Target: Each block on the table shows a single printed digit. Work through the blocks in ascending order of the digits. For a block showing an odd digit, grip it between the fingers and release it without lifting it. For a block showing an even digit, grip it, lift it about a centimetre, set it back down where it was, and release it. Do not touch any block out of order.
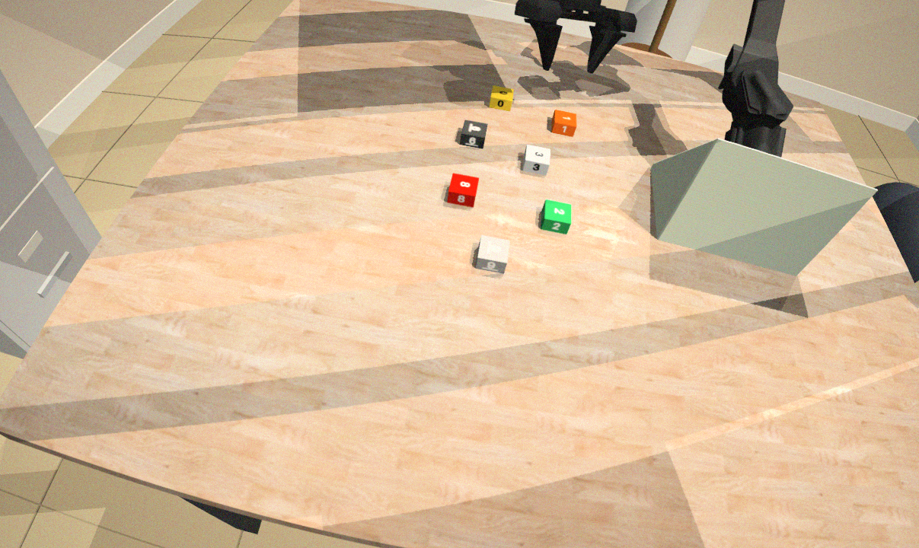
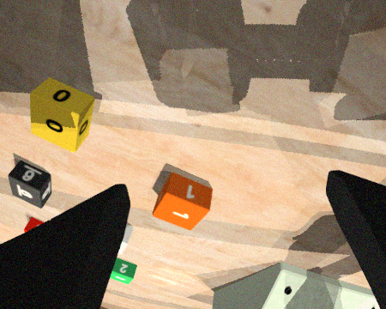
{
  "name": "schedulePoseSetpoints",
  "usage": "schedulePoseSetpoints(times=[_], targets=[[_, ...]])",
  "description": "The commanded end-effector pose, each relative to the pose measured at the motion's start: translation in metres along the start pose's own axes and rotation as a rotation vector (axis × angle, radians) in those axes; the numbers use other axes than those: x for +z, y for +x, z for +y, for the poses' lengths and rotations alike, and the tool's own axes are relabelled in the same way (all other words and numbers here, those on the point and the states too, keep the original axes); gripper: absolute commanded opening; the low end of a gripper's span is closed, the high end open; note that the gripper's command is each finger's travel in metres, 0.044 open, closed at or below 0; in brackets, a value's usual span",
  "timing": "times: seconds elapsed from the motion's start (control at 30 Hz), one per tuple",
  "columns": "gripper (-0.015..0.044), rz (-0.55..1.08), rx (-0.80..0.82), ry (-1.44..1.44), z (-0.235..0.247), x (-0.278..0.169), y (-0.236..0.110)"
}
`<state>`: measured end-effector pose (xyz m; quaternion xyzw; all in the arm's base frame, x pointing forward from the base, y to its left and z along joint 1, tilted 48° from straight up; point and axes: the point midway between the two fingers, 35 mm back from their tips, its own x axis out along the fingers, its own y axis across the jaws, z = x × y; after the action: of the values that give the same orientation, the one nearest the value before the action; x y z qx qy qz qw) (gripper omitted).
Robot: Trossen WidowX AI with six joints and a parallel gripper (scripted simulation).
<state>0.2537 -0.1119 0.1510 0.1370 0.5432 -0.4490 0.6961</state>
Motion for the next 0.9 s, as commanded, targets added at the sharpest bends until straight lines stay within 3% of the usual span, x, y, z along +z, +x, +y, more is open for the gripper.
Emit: schedulePoseSetpoints(times=[0.0, 0.37, 0.87], targets=[[0.04, -0.024, -0.069, -0.244, 0.014, -0.023, -0.005], [0.04, -0.197, -0.27, -0.962, 0.047, -0.086, -0.039], [0.04, -0.215, -0.287, -1.013, 0.049, -0.09, -0.042]])
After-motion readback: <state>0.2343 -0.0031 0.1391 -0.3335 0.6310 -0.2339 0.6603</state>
